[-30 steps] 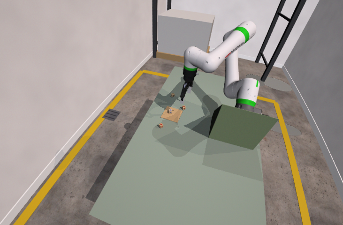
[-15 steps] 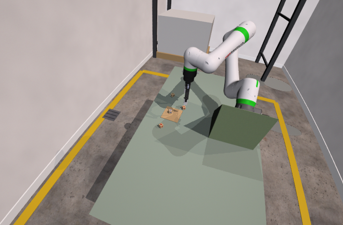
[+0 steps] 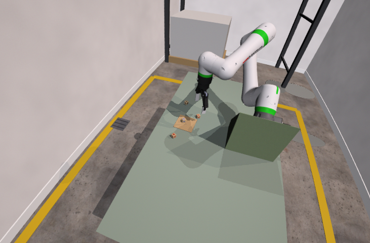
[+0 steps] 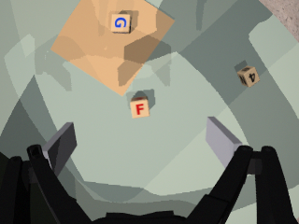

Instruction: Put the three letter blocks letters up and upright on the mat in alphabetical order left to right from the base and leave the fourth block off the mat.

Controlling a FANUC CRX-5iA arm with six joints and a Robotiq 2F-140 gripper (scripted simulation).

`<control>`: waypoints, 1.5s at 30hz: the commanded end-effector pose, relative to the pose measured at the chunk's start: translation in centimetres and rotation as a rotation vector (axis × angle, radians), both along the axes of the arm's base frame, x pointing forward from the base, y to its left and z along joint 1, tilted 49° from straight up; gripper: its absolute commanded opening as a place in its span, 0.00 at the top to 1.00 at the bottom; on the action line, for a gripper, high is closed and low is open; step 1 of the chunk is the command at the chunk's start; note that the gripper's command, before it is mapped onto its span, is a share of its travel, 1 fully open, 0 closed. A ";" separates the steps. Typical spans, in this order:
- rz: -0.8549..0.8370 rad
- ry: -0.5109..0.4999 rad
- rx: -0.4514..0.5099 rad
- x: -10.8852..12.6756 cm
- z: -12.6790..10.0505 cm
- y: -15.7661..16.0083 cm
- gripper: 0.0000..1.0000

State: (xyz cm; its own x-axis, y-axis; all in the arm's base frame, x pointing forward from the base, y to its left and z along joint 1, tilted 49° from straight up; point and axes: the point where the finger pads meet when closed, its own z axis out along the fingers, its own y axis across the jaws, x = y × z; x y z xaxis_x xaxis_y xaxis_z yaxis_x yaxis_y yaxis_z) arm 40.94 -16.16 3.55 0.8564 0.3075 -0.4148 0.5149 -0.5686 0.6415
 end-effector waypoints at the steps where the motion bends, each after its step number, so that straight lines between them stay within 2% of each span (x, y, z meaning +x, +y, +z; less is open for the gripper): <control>1: 0.044 0.058 0.009 0.0 0.0 0.0 0.00; 7: 0.064 0.081 0.010 0.0 -0.1 -0.1 0.00; 8: 0.064 0.081 0.010 0.0 -0.1 -0.1 0.75; 45: 0.064 0.081 0.010 0.0 -0.1 -0.1 0.75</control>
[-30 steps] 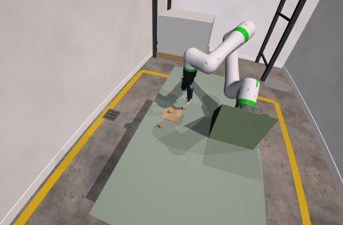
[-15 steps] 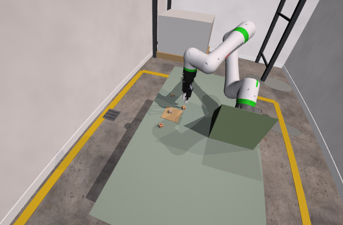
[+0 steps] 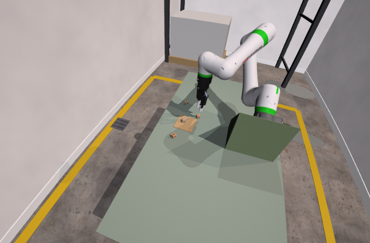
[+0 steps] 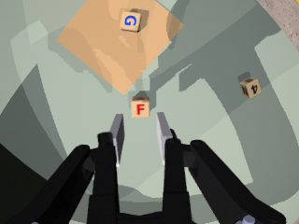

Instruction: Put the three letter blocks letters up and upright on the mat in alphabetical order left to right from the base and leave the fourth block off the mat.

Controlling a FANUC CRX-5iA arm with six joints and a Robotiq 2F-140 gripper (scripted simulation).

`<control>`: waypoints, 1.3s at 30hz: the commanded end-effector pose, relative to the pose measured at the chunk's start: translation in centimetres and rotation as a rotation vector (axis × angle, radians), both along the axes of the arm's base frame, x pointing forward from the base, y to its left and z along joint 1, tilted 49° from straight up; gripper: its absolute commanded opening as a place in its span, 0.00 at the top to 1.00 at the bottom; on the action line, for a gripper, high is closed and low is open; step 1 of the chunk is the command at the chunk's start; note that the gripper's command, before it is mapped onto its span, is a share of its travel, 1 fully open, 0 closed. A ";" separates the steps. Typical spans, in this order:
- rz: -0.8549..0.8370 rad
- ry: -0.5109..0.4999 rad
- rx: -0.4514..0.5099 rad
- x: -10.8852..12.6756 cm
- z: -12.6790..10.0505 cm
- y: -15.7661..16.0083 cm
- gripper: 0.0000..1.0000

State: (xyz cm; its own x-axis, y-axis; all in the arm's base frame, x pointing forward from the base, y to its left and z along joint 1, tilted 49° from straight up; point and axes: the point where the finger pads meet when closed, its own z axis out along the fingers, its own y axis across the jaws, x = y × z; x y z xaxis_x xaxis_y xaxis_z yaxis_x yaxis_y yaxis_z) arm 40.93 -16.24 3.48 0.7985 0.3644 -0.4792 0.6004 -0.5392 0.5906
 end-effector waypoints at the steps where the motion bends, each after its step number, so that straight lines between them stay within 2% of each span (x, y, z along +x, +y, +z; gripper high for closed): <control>1: 0.000 0.000 0.000 0.0 0.0 0.0 0.75; 39: 0.000 0.000 0.000 -0.1 -2.5 -3.0 0.75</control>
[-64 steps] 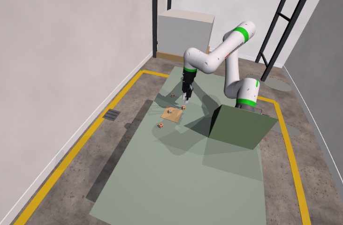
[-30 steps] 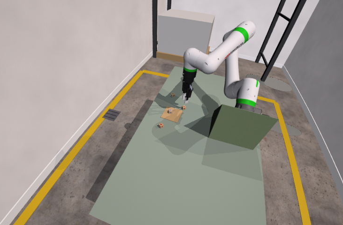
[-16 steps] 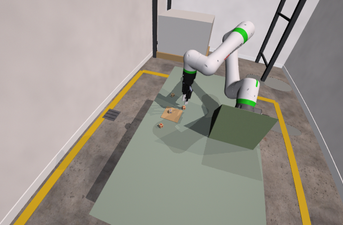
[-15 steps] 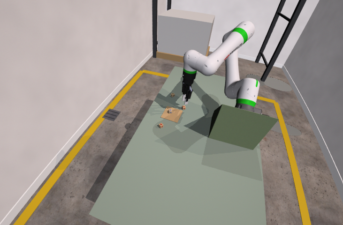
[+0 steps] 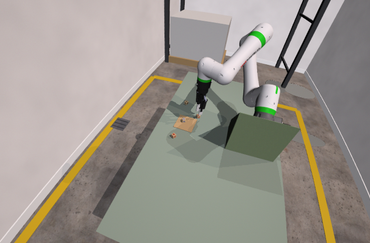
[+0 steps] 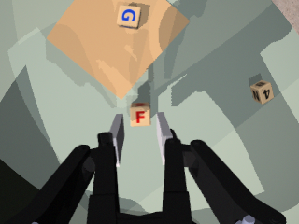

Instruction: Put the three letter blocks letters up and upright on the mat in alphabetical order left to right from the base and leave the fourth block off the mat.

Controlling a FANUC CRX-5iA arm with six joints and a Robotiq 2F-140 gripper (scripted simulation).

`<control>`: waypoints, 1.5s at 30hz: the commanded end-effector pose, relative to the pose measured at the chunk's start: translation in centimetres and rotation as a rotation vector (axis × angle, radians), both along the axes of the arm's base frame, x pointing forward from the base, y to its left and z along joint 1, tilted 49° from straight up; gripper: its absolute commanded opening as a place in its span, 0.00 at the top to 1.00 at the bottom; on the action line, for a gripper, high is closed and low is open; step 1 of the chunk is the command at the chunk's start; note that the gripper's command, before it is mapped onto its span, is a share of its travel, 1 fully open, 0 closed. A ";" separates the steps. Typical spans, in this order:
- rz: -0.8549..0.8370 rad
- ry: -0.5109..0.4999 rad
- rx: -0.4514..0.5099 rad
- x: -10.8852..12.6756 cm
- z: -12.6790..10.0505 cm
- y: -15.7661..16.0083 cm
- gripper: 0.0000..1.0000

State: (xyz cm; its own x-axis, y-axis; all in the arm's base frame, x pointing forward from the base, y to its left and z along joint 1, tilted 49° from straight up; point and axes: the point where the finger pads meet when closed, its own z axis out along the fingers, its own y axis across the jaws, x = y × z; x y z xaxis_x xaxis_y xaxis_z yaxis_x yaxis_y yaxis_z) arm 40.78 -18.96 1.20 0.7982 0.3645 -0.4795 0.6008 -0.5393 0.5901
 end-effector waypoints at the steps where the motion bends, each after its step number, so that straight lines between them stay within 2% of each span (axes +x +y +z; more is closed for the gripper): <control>1: 0.000 -0.001 0.000 0.0 -0.2 -0.2 0.75; 45: 0.000 -0.001 0.000 -0.1 -1.7 -2.0 0.75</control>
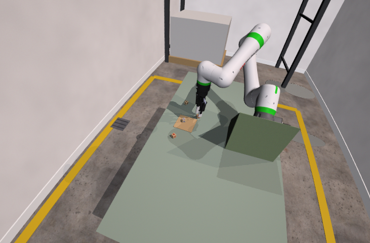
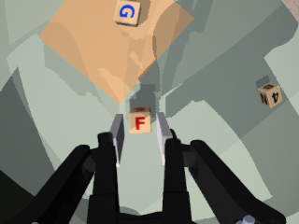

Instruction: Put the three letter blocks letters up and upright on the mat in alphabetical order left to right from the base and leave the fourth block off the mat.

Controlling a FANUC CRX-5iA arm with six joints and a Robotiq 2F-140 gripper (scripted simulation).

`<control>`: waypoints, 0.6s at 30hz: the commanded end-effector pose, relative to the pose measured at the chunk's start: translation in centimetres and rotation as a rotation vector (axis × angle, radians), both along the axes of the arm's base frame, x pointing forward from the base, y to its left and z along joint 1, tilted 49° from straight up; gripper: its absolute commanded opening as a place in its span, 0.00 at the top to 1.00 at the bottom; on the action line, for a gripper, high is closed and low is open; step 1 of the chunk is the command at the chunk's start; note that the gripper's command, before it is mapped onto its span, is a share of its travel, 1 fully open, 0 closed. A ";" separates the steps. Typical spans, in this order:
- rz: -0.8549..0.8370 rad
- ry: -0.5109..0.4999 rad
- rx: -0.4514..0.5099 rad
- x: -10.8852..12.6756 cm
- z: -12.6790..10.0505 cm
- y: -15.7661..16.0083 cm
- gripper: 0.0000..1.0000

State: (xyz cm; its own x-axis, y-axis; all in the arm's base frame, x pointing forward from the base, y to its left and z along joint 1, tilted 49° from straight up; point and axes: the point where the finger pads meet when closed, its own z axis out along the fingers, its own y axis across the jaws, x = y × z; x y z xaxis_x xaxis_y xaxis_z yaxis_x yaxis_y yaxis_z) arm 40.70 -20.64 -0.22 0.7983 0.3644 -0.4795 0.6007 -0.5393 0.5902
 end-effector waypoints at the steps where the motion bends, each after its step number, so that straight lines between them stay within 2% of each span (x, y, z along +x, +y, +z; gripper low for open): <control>1: 0.000 0.000 0.000 0.0 -0.4 -0.5 0.75; 18: 0.000 0.000 0.000 -0.1 -1.7 -2.0 0.75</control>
